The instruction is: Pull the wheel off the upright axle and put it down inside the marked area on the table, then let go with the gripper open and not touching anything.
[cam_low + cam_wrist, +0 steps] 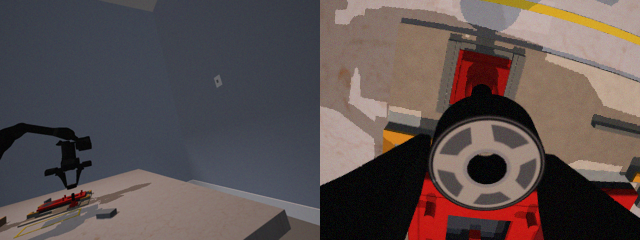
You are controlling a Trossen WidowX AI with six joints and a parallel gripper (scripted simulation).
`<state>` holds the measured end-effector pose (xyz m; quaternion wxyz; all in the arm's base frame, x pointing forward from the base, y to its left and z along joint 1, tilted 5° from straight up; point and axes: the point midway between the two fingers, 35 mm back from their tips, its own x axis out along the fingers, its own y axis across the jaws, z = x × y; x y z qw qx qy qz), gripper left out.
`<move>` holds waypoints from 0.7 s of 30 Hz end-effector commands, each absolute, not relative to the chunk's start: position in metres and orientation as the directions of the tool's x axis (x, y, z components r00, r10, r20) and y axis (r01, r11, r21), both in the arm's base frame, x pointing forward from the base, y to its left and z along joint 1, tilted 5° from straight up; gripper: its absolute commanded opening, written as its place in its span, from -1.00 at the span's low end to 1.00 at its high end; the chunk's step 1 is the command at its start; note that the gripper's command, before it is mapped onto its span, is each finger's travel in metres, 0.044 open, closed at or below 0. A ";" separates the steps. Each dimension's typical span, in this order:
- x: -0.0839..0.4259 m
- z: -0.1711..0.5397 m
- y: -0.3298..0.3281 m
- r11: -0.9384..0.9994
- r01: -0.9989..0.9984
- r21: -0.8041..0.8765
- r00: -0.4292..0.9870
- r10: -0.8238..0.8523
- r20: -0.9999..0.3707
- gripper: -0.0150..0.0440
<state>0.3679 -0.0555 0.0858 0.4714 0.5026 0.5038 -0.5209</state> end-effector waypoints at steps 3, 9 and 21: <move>0.368 0.092 -0.056 -0.048 0.998 -0.048 -0.047 0.015 -0.999 -0.49; 0.357 0.095 -0.079 -0.048 0.998 -0.047 -0.047 0.013 -0.999 -0.49; 0.326 0.100 -0.125 -0.049 0.998 -0.048 -0.047 0.008 -0.999 -0.49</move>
